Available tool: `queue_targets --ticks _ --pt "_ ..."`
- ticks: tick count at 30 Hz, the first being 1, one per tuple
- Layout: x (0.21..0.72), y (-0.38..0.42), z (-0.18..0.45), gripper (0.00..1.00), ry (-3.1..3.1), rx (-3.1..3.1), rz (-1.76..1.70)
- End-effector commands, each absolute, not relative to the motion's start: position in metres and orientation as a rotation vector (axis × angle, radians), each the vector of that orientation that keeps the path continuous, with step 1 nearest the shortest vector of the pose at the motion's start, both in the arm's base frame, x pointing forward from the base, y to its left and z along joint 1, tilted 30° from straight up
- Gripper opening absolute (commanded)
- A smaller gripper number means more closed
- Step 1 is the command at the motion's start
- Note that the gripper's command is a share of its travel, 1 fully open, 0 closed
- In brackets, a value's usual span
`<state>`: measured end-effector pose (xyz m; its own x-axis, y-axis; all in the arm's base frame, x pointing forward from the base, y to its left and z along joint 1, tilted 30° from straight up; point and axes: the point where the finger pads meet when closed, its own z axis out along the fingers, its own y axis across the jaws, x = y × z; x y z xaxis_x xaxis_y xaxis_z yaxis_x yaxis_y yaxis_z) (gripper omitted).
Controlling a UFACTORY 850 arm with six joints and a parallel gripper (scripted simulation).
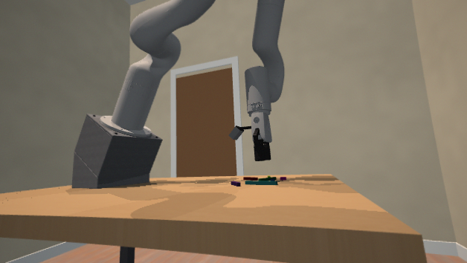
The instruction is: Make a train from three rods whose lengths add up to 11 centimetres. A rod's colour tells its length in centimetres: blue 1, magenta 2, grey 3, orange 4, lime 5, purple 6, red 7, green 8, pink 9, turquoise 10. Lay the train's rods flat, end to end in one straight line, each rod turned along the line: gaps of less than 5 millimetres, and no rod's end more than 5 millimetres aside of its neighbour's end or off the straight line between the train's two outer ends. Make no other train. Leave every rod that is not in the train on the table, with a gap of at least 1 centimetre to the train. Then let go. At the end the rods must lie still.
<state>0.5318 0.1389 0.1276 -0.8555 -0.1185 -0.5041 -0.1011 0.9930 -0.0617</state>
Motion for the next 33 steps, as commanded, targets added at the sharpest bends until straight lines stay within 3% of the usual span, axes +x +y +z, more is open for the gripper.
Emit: queue_targets --ticks 1,19,33 --pt "0.532 0.139 0.1279 1.0 2.601 -0.361 -0.136" --pt "0.5317 0.1385 0.127 1.0 2.446 -1.032 -0.312" --pt "0.5316 0.1384 0.1268 1.0 2.377 -1.209 -0.358"
